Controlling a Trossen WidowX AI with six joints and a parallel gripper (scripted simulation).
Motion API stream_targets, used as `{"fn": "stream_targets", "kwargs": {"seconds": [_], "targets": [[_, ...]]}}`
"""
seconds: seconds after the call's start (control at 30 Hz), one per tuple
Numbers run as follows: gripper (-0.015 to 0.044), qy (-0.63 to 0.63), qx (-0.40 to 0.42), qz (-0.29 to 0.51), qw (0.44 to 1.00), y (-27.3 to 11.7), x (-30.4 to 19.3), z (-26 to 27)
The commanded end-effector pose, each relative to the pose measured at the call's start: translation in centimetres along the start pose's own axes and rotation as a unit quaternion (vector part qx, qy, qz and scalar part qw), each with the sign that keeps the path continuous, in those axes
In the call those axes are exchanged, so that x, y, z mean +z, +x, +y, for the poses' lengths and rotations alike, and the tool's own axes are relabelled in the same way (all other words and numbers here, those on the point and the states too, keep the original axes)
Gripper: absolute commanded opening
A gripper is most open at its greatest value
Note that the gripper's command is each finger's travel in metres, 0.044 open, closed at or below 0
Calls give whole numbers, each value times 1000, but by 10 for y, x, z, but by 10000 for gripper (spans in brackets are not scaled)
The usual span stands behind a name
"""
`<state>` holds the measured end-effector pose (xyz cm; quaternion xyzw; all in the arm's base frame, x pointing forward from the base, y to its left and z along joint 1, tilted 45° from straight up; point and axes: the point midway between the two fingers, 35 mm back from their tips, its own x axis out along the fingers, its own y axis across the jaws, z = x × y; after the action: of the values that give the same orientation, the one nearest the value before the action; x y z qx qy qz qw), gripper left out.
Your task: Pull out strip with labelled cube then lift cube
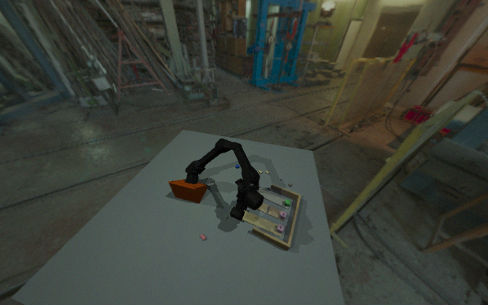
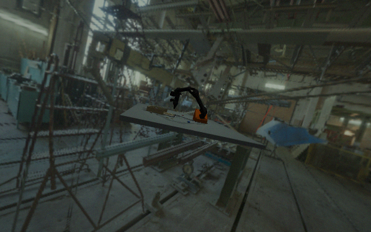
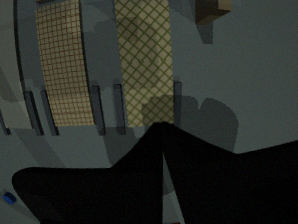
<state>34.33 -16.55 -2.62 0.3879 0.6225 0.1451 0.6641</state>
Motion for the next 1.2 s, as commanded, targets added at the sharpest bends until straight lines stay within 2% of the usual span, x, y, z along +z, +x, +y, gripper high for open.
{"fn": "stream_targets", "kwargs": {"seconds": [0.0, 1.17], "targets": [[0, -5, -1, 10, 1000, 1, 0, 0], [0, -5, 0, 10, 1000, 57, -2, 2]]}}
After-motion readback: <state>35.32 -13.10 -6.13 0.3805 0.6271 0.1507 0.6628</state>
